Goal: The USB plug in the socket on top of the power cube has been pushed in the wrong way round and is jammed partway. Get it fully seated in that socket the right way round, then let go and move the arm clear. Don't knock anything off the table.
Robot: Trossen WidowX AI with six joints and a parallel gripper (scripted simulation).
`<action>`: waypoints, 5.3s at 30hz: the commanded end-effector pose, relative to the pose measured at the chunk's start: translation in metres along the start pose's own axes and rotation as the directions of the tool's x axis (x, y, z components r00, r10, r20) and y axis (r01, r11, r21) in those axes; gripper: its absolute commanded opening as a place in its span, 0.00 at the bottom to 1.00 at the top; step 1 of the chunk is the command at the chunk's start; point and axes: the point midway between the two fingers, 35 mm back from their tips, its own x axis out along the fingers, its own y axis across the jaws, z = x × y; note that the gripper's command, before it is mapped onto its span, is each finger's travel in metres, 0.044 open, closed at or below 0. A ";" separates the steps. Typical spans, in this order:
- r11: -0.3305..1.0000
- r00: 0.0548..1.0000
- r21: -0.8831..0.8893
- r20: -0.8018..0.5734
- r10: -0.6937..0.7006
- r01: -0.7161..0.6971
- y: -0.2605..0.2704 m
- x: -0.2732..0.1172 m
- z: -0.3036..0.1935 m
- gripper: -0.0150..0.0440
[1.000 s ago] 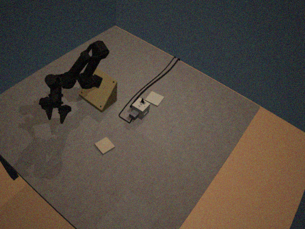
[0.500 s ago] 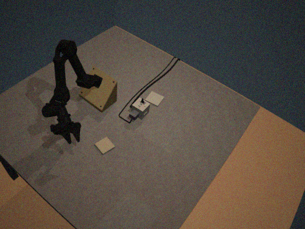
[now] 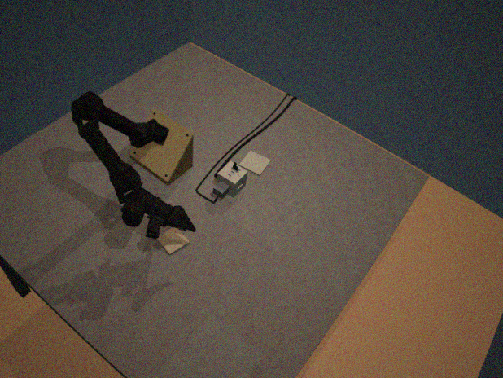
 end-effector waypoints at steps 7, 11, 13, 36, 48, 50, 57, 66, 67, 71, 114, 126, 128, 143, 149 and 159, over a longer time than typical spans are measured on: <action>0.649 0.829 -0.759 -0.329 -0.451 0.051 -0.002 0.060 -0.147 1.00; 0.404 0.737 -0.909 -0.341 -0.584 -0.101 -0.005 0.058 -0.198 1.00; 0.204 0.675 -0.957 -0.290 -0.678 -0.207 -0.011 0.057 -0.219 1.00; -0.575 0.512 -0.104 0.350 -0.785 -0.811 -0.020 0.034 -0.312 1.00; -0.575 0.512 -0.104 0.350 -0.785 -0.811 -0.025 0.037 -0.309 1.00; -0.575 0.512 -0.104 0.350 -0.785 -0.811 -0.026 0.038 -0.309 1.00; -0.575 0.512 -0.104 0.350 -0.785 -0.811 -0.032 0.042 -0.306 1.00; -0.576 0.512 -0.104 0.350 -0.784 -0.811 -0.039 0.047 -0.303 1.00; -0.576 0.512 -0.104 0.350 -0.784 -0.811 -0.040 0.047 -0.302 1.00; -0.576 0.512 -0.104 0.351 -0.784 -0.811 -0.043 0.049 -0.301 1.00; -0.576 0.512 -0.111 0.346 -0.786 -0.810 -0.041 0.048 -0.302 0.25; -0.576 0.512 -0.111 0.345 -0.787 -0.810 -0.035 0.044 -0.305 0.25; -0.576 0.512 -0.111 0.345 -0.787 -0.810 -0.034 0.044 -0.306 0.25; -0.576 0.512 -0.110 0.345 -0.787 -0.810 -0.026 0.038 -0.309 0.25; -0.576 0.512 -0.110 0.345 -0.787 -0.810 -0.023 0.036 -0.311 0.25; -0.576 0.512 -0.110 0.344 -0.787 -0.810 -0.018 0.033 -0.313 0.25</action>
